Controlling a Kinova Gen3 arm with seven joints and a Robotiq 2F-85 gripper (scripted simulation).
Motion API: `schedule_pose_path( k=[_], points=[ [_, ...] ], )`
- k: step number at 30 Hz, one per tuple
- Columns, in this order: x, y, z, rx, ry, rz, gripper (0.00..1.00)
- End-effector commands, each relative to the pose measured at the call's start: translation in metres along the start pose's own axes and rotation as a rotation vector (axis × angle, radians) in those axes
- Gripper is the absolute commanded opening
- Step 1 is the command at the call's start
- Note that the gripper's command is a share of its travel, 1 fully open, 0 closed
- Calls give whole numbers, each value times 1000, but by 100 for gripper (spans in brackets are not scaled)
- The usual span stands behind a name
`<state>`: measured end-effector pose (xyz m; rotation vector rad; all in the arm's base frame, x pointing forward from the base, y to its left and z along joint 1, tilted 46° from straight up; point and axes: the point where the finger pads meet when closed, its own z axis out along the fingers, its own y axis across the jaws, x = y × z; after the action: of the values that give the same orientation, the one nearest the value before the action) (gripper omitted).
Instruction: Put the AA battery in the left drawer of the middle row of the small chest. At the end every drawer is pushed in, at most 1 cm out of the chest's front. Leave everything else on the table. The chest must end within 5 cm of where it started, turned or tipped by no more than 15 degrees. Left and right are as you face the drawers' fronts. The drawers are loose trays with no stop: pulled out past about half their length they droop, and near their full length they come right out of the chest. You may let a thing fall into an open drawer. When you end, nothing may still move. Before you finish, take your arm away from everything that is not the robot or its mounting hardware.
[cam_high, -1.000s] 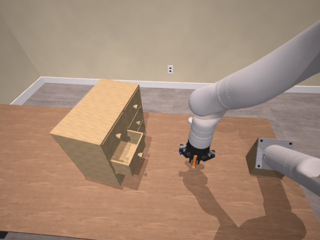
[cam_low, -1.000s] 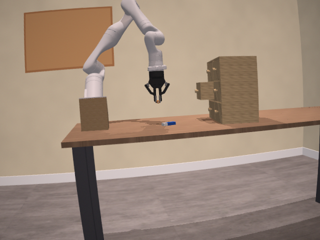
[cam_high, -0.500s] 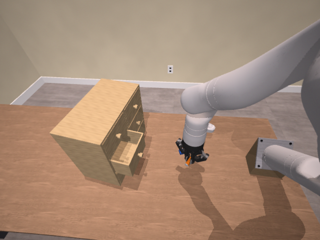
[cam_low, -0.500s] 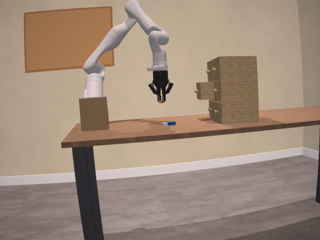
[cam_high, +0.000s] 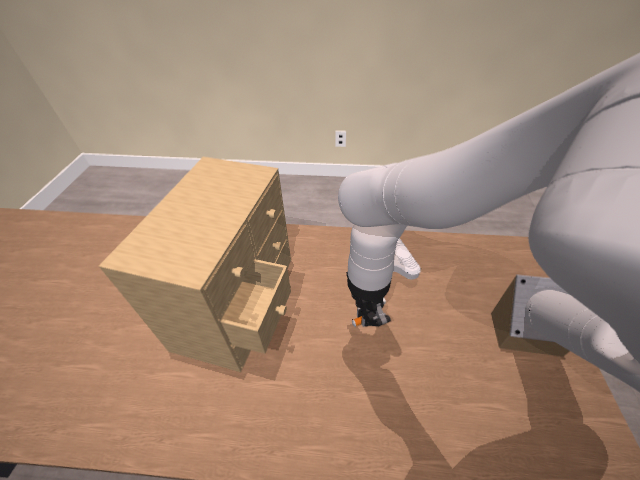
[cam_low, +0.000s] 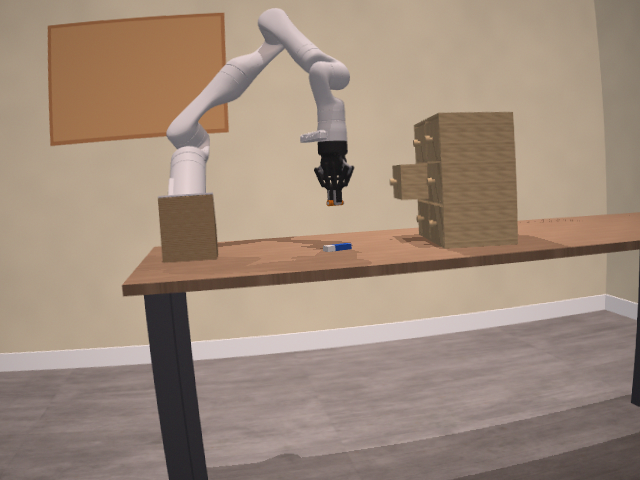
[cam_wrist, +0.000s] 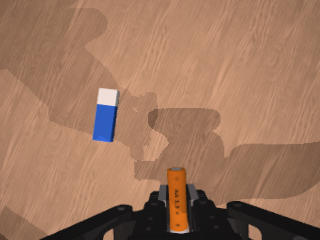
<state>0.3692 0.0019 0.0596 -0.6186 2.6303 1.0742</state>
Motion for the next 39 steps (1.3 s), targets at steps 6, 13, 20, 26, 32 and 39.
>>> schedule_pose_path(
  k=[6, 13, 20, 26, 32, 39],
  points=[
    [-22, -5, 3, -5, 0, 284, 9],
    [-32, -10, 2, -2, -4, 431, 9],
    [-43, -14, 1, 1, -10, 579, 9],
    [-48, -15, 0, 2, -13, 642, 9],
    [-51, -16, 0, 2, -15, 673, 9],
    [-52, -16, 0, 3, -15, 682, 9]
  ],
)
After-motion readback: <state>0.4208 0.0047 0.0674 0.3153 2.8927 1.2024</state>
